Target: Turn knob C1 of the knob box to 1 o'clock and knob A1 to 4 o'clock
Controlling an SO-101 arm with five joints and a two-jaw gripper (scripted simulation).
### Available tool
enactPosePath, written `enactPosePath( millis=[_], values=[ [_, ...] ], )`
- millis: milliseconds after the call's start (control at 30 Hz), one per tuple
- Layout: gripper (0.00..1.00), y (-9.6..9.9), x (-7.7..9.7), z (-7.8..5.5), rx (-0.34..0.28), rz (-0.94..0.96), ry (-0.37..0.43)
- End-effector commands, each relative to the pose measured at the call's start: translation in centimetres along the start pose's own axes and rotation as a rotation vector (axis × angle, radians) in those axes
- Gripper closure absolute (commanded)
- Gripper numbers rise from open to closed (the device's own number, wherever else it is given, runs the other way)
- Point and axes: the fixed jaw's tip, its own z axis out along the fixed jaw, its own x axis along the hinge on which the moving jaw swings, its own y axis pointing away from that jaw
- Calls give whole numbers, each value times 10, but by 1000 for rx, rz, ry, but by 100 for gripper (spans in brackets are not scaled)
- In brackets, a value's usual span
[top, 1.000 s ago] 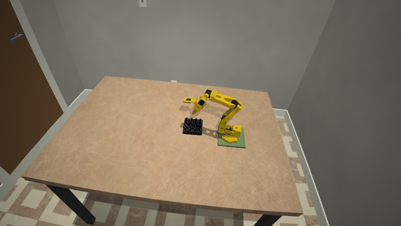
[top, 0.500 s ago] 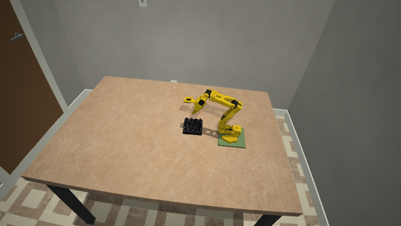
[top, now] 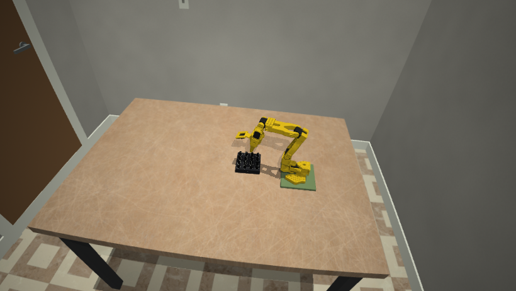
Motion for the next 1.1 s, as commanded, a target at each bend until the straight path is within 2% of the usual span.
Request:
enactPosePath(
  millis=[0,167,300,1067],
  values=[
    [60,0,8,9,-4,0,91],
    [60,1,18,17,-8,0,191],
    [60,1,22,19,-9,0,225],
    [60,1,22,19,-15,-46,229]
  ],
)
